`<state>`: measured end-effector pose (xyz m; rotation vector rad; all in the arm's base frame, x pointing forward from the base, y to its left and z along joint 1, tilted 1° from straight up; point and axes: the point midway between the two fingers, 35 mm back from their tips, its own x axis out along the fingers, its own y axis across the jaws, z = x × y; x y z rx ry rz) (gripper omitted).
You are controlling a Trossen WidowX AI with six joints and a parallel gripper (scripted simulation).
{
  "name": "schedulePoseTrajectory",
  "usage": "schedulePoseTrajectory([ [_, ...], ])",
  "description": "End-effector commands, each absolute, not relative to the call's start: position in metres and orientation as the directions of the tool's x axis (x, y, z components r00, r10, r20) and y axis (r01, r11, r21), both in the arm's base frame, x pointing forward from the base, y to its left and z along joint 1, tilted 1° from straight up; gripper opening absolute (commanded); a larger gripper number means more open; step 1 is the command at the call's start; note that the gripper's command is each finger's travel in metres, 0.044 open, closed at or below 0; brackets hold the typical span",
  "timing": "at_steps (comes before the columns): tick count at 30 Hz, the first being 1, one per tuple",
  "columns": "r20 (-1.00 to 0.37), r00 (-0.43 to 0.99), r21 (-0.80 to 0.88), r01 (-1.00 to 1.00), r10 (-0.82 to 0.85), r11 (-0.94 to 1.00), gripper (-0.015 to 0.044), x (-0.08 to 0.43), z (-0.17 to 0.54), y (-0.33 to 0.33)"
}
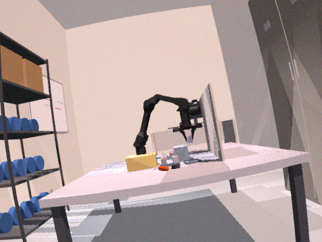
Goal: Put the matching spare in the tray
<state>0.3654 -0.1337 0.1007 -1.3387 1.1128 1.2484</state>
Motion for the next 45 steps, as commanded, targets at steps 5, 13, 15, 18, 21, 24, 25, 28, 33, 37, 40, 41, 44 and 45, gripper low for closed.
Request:
schedulePoseTrajectory([
  [5,-0.998,0.057,-0.055,-0.990,-0.011,-0.131,0.0000,0.366,0.091,-0.134],
  [13,-0.998,0.057,-0.055,-0.990,-0.011,-0.131,0.0000,0.367,0.083,-0.134],
  [15,-0.998,0.057,-0.055,-0.990,-0.011,-0.131,0.0000,0.367,0.080,-0.135],
  [18,-0.998,0.057,-0.055,-0.990,-0.011,-0.131,0.0000,0.368,0.077,-0.135],
  [21,-0.998,0.057,-0.055,-0.990,-0.011,-0.131,0.0000,0.368,0.074,-0.135],
  [24,-0.998,0.057,-0.055,-0.990,-0.011,-0.131,0.0000,0.368,0.071,-0.135],
  [25,-0.998,0.057,-0.055,-0.990,-0.011,-0.131,0.0000,0.368,0.070,-0.135],
  [28,-0.998,0.057,-0.055,-0.990,-0.011,-0.131,0.0000,0.369,0.067,-0.135],
  [33,-0.998,0.057,-0.055,-0.990,-0.011,-0.131,0.0000,0.369,0.062,-0.135],
  [37,-0.998,0.057,-0.055,-0.990,-0.011,-0.131,0.0000,0.369,0.057,-0.135],
  [40,-0.998,0.057,-0.055,-0.990,-0.011,-0.131,0.0000,0.369,0.054,-0.135],
  [41,-0.998,0.057,-0.055,-0.990,-0.011,-0.131,0.0000,0.369,0.053,-0.135],
  [44,-0.998,0.057,-0.055,-0.990,-0.011,-0.131,0.0000,0.369,0.050,-0.135],
  [45,-0.998,0.057,-0.055,-0.990,-0.011,-0.131,0.0000,0.369,0.049,-0.135],
])
